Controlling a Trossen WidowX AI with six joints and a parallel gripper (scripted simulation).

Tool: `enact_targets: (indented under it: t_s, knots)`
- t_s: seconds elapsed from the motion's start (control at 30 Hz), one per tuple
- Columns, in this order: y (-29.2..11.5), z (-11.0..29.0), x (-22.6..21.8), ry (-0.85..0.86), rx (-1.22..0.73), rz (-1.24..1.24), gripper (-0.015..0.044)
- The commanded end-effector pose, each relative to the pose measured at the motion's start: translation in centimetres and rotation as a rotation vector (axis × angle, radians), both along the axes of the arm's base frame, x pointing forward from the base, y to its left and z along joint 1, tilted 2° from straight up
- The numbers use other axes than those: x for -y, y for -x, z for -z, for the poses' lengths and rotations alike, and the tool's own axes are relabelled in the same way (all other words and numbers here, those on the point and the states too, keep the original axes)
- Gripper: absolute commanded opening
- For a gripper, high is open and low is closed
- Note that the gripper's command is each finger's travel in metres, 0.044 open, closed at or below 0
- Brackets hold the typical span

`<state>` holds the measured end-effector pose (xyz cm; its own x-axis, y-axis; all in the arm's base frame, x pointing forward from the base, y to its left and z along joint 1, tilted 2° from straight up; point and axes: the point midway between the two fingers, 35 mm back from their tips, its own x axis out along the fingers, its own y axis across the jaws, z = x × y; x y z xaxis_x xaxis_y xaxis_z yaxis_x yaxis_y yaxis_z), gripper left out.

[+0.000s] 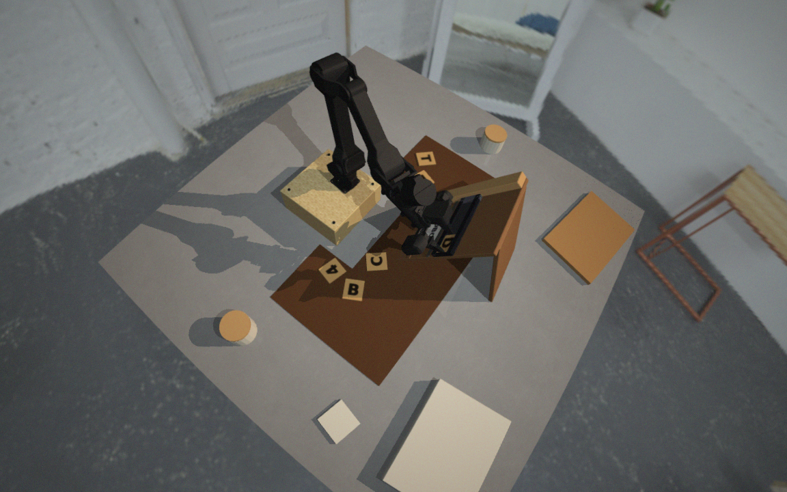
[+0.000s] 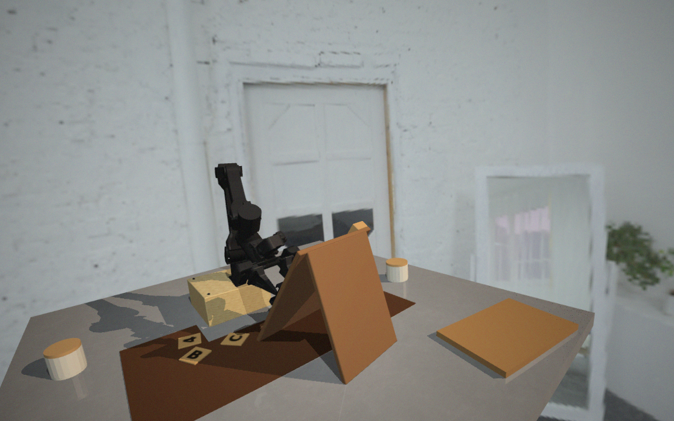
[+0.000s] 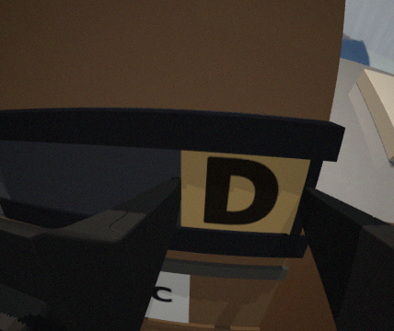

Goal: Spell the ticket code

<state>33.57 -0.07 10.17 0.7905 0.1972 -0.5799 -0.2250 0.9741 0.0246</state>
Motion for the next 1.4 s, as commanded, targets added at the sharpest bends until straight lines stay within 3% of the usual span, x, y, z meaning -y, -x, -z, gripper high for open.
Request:
enact_targets:
  t_s: [0.0, 1.37]
  knots:
    - [0.1, 0.0, -0.3, -0.003, -0.001, 0.002, 0.0]
    - [0.5, -0.1, -2.4, -0.005, -0.001, 0.002, 0.0]
